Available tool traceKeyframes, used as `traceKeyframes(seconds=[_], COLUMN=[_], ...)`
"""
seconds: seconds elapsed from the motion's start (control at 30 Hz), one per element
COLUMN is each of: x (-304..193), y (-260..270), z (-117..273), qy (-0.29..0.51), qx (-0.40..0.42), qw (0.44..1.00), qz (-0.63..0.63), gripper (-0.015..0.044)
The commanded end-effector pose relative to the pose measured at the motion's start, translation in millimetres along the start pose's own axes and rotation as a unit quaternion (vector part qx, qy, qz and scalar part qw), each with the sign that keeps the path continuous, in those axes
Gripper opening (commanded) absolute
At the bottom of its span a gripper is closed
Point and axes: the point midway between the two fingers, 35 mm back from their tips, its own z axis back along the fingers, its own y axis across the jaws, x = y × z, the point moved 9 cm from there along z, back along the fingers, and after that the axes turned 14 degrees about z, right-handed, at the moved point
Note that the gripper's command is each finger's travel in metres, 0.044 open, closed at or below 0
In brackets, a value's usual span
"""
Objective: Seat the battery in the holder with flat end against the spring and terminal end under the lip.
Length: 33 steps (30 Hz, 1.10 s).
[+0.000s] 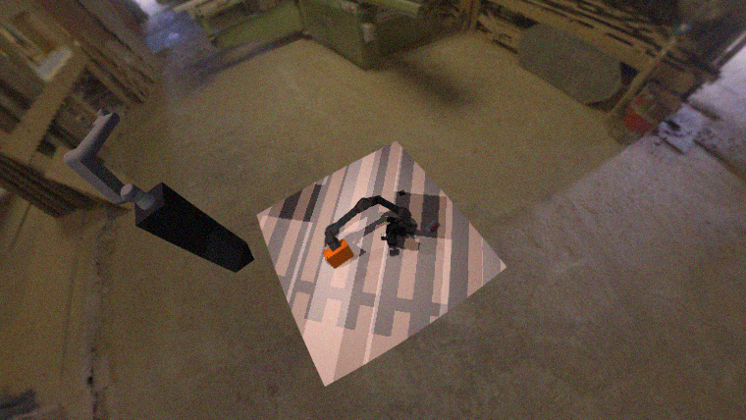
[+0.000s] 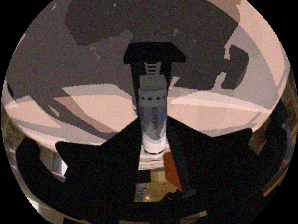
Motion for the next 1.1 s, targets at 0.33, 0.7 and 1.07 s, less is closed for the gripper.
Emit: traceKeyframes(seconds=[0.33,0.7,1.07], x=[6.2,11.6,16.6], y=[-2.0,-3.3,-4.5], z=[1.5,4.5,8.7], qy=[0.002,-0.004,-0.013], qx=[-0.001,-0.003,-0.006], qw=[1.000,1.000,1.000], qz=[-0.001,-0.003,-0.004], gripper=[0.0077,0.0077,0.0077])
